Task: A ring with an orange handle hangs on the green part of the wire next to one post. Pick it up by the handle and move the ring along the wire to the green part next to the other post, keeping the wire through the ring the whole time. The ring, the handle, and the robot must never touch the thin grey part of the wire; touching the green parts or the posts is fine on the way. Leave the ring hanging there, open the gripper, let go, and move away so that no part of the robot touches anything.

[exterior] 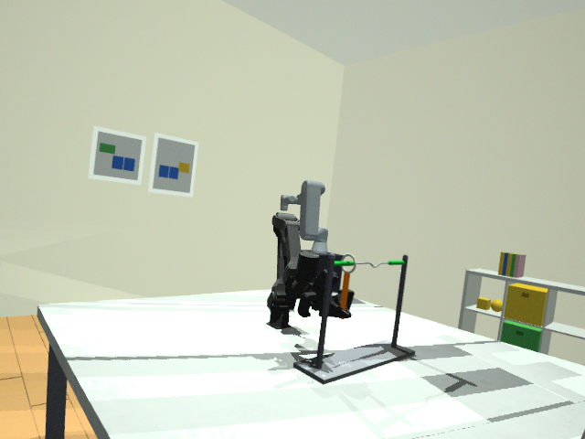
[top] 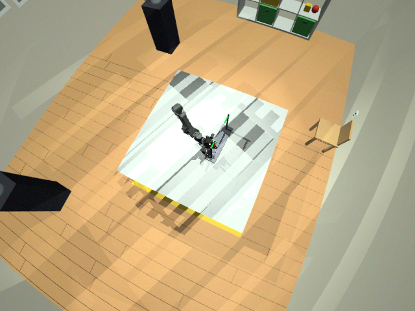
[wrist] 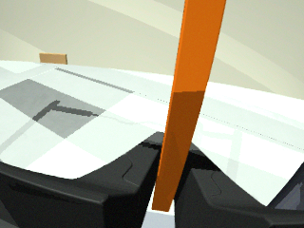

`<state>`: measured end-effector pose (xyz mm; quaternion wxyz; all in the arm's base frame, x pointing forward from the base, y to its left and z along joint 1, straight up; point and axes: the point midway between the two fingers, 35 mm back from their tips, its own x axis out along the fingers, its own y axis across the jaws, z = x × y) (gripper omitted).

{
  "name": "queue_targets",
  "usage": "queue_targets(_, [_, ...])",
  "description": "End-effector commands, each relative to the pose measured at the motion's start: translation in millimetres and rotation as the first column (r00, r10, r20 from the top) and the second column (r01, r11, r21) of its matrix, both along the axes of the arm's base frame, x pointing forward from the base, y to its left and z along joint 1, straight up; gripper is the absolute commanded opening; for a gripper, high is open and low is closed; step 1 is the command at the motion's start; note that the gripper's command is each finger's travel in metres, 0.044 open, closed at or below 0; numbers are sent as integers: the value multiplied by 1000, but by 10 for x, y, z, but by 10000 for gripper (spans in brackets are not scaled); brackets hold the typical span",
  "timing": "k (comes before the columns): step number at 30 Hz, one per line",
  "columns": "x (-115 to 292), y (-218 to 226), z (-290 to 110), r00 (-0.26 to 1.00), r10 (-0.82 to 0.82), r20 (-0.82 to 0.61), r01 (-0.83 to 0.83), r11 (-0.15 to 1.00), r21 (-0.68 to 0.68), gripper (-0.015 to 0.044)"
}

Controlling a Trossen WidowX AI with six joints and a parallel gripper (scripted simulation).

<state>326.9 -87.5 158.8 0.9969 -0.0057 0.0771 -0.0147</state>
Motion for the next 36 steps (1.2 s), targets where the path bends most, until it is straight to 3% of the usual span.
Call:
queue_targets(1, [0, -4, 4, 1000, -3, 0, 3, 1000, 5, -150])
queue_targets(36, [16, 330, 6, 1000, -13, -5, 13, 1000, 14, -150])
